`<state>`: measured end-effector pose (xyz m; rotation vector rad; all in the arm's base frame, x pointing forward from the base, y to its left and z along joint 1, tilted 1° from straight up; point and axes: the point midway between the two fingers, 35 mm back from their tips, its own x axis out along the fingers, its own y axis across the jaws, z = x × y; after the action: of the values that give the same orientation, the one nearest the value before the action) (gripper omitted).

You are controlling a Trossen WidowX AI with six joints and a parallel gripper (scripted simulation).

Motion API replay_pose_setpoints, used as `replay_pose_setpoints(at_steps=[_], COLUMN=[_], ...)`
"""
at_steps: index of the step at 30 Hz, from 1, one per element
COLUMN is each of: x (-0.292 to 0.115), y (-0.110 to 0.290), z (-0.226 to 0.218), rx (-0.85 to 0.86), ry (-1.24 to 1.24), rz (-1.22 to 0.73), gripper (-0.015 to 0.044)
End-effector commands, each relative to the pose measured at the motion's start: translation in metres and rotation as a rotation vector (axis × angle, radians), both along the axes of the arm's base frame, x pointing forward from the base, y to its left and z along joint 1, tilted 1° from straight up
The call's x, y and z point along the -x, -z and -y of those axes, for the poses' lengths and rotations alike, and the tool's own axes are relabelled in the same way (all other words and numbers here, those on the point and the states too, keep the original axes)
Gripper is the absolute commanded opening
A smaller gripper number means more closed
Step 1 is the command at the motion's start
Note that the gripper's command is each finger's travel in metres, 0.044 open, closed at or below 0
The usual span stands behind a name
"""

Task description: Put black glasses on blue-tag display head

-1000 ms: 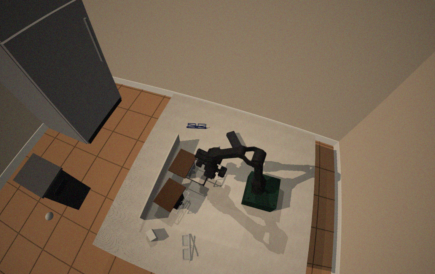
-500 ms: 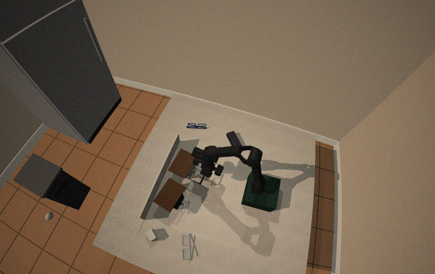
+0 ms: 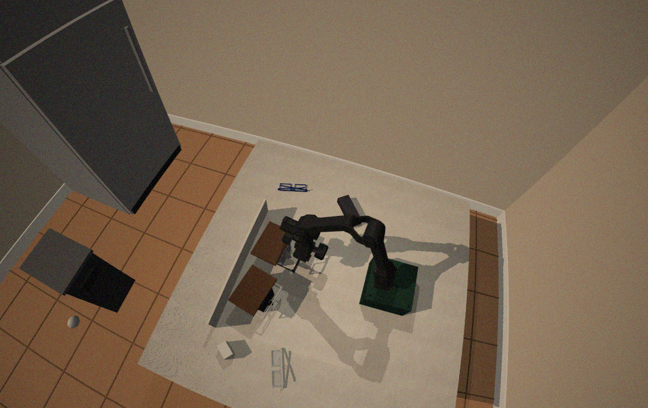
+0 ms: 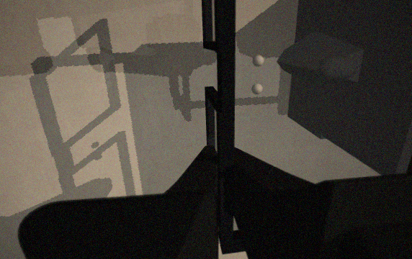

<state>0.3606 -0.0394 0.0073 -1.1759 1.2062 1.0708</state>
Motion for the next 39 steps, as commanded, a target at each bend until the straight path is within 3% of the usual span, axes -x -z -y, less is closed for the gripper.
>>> replay_pose_setpoints(at_steps=[1, 39], x=[-0.006, -0.040], y=[0.001, 0.003], z=[0.001, 0.005], rx=[0.001, 0.001], ry=[0.004, 0.004], rz=[-0.004, -0.002], gripper=[0.0000, 0.0000])
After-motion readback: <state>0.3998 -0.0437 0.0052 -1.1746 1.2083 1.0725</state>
